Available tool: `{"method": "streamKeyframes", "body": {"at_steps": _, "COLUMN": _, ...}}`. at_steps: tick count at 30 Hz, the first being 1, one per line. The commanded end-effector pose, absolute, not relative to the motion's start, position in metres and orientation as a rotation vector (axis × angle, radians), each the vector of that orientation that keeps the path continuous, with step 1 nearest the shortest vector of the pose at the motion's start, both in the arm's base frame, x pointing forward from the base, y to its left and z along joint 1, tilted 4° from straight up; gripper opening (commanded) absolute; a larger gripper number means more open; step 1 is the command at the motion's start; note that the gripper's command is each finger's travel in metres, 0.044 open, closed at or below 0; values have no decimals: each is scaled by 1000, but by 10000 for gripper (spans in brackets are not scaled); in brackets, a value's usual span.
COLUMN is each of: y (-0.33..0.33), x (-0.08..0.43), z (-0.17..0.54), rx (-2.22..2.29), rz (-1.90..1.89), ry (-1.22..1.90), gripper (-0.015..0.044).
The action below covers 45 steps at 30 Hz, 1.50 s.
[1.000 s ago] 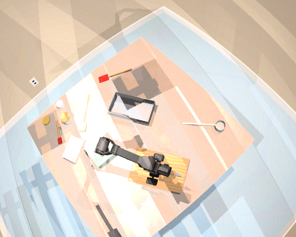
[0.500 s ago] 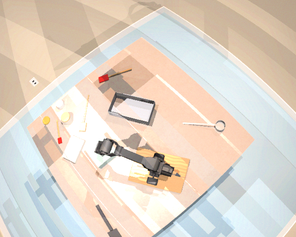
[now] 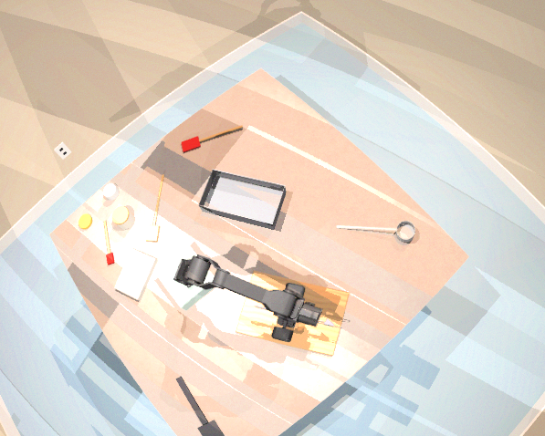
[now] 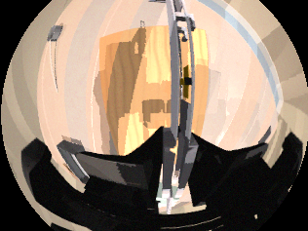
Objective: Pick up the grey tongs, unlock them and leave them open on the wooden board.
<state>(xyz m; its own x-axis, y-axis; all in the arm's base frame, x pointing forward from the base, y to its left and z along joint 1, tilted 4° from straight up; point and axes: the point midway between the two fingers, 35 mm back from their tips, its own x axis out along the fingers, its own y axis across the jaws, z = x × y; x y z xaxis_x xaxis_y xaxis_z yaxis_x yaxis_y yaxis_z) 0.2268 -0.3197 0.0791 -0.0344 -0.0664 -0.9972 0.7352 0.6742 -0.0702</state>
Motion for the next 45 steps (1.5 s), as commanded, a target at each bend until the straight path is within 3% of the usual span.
{"method": "streamKeyframes", "body": {"at_steps": 1, "y": -319, "x": 225, "z": 70, "rx": 592, "rz": -709, "ry": 1485, "gripper": -150}}
{"method": "streamKeyframes", "body": {"at_steps": 42, "y": -321, "x": 221, "z": 10, "rx": 592, "rz": -709, "ry": 1486, "gripper": -150}}
{"method": "streamKeyframes", "body": {"at_steps": 45, "y": -322, "x": 223, "z": 13, "rx": 596, "rz": -713, "ry": 1478, "gripper": -71}}
